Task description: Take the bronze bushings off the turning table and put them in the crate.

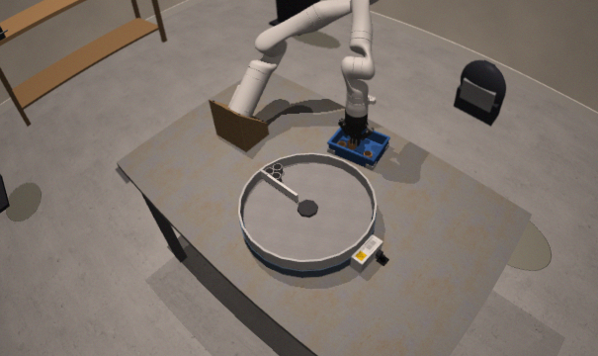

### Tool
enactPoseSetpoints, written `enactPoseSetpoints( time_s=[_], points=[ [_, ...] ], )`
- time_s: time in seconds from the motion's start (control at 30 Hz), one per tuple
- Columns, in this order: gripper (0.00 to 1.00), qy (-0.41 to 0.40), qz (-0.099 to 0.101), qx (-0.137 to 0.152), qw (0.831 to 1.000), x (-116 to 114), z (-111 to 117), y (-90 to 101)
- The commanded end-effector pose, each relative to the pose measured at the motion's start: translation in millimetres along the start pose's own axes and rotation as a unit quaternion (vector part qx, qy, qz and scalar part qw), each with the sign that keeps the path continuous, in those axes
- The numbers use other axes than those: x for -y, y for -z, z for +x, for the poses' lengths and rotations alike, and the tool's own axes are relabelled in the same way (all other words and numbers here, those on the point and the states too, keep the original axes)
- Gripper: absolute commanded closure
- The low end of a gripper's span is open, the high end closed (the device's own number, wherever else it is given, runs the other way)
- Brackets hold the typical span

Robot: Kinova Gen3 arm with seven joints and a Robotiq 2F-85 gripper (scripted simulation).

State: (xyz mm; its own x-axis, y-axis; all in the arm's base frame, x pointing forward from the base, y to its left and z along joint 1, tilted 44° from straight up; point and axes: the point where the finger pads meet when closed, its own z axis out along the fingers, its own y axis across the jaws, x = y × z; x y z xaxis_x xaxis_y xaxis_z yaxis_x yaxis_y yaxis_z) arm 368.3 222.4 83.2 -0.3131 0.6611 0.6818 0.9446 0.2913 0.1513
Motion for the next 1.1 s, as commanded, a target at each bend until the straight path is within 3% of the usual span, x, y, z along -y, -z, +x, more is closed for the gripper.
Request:
enactPoseSetpoints(
  time_s=[0.0, 1.07],
  points=[
    [1.0, 0.0, 0.0, 0.0, 1.0, 0.3, -0.1, -3.7],
    [1.0, 0.0, 0.0, 0.0, 1.0, 0.3, 0.0, -17.3]
  ],
)
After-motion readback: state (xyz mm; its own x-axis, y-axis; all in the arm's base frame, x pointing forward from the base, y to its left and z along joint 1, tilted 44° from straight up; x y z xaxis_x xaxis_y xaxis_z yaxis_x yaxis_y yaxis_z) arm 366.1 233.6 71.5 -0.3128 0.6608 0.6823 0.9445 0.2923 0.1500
